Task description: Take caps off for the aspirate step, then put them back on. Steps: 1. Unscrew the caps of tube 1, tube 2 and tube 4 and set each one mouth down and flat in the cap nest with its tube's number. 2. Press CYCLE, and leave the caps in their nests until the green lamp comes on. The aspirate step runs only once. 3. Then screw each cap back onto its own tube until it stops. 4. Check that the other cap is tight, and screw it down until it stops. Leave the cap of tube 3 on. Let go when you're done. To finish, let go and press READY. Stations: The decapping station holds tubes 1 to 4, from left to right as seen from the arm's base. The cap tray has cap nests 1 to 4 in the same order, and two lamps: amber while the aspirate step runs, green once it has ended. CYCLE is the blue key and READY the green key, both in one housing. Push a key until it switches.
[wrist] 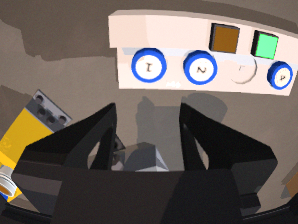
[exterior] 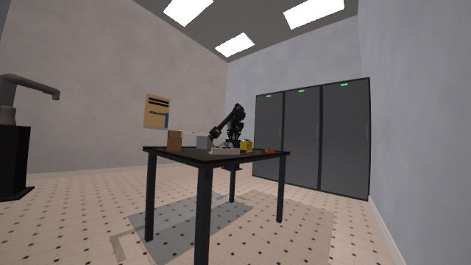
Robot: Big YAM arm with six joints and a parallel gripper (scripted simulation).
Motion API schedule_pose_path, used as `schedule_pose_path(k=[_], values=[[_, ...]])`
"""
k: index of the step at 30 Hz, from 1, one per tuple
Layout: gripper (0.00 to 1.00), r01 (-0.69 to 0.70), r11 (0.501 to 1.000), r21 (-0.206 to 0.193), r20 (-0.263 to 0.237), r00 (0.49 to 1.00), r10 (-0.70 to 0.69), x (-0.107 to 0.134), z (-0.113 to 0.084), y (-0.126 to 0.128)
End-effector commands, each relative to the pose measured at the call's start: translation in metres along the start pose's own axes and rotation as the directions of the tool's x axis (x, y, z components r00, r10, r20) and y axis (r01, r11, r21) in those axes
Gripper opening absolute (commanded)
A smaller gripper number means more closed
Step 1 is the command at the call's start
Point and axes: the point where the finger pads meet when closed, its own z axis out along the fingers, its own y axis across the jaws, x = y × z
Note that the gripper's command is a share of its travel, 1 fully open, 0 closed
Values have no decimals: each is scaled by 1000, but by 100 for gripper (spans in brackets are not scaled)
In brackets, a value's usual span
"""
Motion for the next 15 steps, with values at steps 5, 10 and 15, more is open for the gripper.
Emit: schedule_pose_path(k=[5,10,15], values=[[47,-11,1000,6,-12,1000,11,-5,38,2],[47,-15,1000,6,-16,1000,15,-3,65,1],[47,1,1000,9,2,1000,-1,-14,69,4]])
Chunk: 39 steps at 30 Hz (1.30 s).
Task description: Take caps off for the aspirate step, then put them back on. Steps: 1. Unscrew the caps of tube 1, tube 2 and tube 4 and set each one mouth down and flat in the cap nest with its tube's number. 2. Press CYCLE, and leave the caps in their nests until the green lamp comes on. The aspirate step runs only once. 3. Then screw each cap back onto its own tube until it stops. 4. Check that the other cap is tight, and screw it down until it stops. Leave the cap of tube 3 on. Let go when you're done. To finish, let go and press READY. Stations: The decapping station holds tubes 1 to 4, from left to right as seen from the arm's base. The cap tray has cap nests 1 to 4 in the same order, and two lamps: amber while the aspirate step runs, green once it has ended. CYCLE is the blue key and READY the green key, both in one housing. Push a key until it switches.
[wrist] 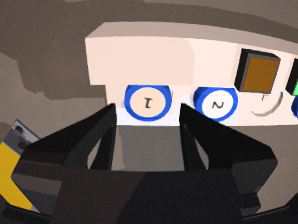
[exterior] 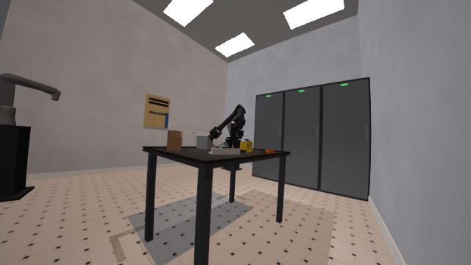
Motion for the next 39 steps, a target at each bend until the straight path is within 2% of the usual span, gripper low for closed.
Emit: schedule_pose_path(k=[1,3,4,6,7,14,29,32,39], values=[[47,3,1000,6,3,1000,-3,-11,11,5],[47,2,1000,6,3,1000,-2,-11,11,5],[47,1,1000,3,17,1000,-1,-11,0,3],[47,1,1000,3,17,1000,-1,-11,0,3],[47,2,1000,6,2,1000,-2,-11,11,5],[47,-14,1000,4,-16,1000,14,0,20,1],[47,-14,1000,4,-16,1000,14,2,26,2],[47,-4,1000,5,-4,1000,4,-5,23,4],[47,-10,1000,5,-12,1000,10,-1,26,2]])
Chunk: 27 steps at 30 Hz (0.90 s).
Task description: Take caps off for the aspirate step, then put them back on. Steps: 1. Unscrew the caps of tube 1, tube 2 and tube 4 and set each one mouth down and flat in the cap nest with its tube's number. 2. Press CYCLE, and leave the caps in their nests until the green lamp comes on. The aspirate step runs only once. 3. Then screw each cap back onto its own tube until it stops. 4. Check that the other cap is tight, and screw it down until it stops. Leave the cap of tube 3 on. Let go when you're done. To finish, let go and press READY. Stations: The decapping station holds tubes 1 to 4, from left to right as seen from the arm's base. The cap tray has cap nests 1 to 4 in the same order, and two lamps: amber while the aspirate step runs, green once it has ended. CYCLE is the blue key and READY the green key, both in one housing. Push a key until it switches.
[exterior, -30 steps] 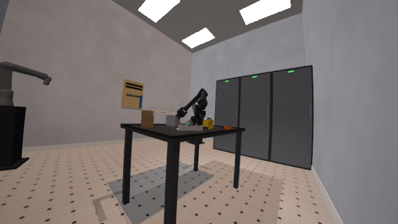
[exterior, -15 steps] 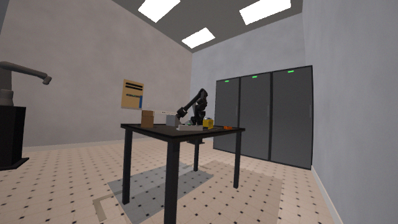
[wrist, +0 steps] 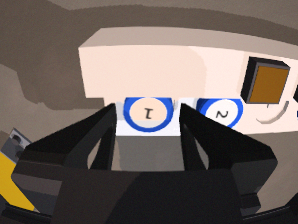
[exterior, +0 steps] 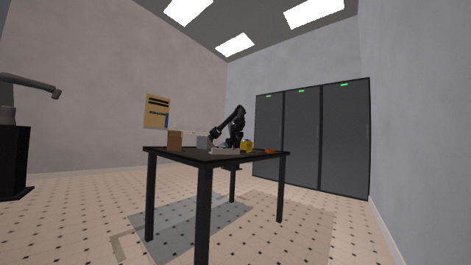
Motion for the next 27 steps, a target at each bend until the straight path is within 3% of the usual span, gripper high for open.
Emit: schedule_pose_path(k=[1,27], values=[[47,3,1000,4,-21,1000,-3,1,16,2],[47,9,1000,4,-14,1000,-9,-2,15,4]])
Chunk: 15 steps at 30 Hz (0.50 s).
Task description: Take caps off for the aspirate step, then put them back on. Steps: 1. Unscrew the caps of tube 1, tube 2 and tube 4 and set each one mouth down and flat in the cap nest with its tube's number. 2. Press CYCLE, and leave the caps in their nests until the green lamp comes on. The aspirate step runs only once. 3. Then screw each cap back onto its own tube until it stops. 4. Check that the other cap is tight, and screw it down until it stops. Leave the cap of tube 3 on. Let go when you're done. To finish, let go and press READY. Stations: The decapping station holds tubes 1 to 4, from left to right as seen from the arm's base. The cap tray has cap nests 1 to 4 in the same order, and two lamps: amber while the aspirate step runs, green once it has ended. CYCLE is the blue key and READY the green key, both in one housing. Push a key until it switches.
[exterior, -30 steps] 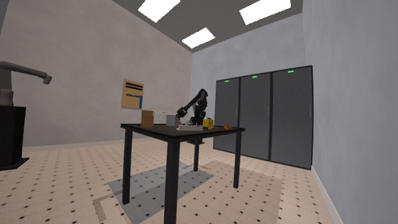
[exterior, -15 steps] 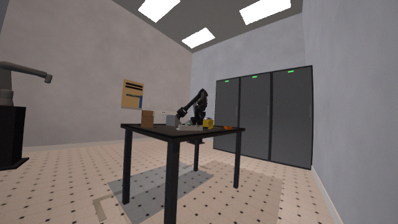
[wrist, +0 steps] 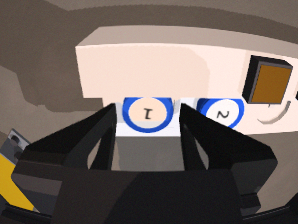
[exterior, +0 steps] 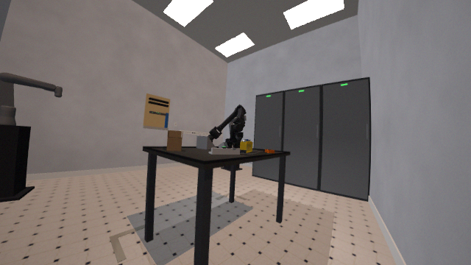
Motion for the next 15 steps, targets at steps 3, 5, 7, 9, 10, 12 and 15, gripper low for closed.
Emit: schedule_pose_path(k=[3,5,7,9,10,12,15], values=[[47,11,1000,5,-13,1000,-11,-4,13,4],[47,12,1000,5,-12,1000,-12,-4,13,4],[47,12,1000,5,-12,1000,-12,-4,13,4],[47,12,1000,5,-12,1000,-12,-4,13,5],[47,12,1000,5,-12,1000,-12,-4,13,5],[47,12,1000,5,-11,1000,-12,-4,13,5],[47,13,1000,5,-11,1000,-13,-5,13,5]])
